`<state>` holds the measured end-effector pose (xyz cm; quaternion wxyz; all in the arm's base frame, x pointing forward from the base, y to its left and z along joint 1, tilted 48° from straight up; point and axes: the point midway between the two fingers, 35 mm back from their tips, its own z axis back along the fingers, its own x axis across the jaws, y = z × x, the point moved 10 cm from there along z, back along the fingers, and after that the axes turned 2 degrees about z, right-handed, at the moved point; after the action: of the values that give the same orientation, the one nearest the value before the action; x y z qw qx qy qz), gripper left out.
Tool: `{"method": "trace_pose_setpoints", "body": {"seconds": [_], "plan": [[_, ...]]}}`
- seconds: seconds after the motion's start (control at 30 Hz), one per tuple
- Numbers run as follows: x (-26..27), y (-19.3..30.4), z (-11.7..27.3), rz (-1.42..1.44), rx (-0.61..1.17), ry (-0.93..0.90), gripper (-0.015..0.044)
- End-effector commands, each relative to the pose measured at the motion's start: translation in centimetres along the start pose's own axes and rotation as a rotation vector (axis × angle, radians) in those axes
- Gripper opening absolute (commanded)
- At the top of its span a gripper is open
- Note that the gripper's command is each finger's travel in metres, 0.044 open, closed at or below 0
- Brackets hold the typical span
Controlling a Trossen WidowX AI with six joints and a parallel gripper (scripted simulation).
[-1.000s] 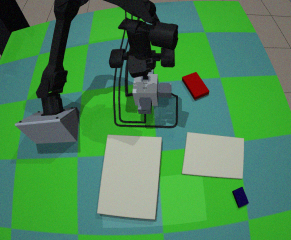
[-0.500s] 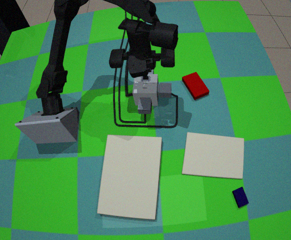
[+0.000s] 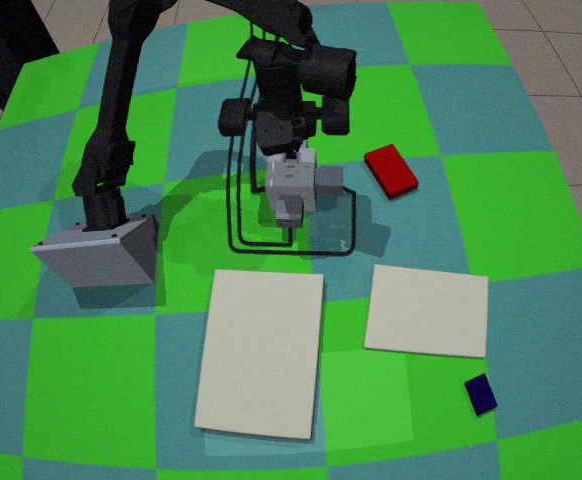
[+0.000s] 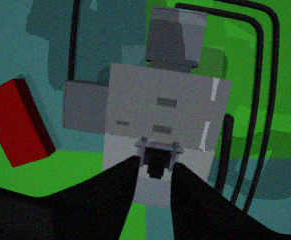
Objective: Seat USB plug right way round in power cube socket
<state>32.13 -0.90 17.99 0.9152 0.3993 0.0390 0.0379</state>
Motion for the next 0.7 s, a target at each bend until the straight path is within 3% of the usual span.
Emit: {"method": "trace_pose_setpoints", "body": {"seconds": [0.0,0.67], "plan": [[0.00,0.00,0.01,0.000,0.000,0.000,0.0095],[0.01,-0.01,0.91,0.000,0.000,0.000,0.0095]]}}
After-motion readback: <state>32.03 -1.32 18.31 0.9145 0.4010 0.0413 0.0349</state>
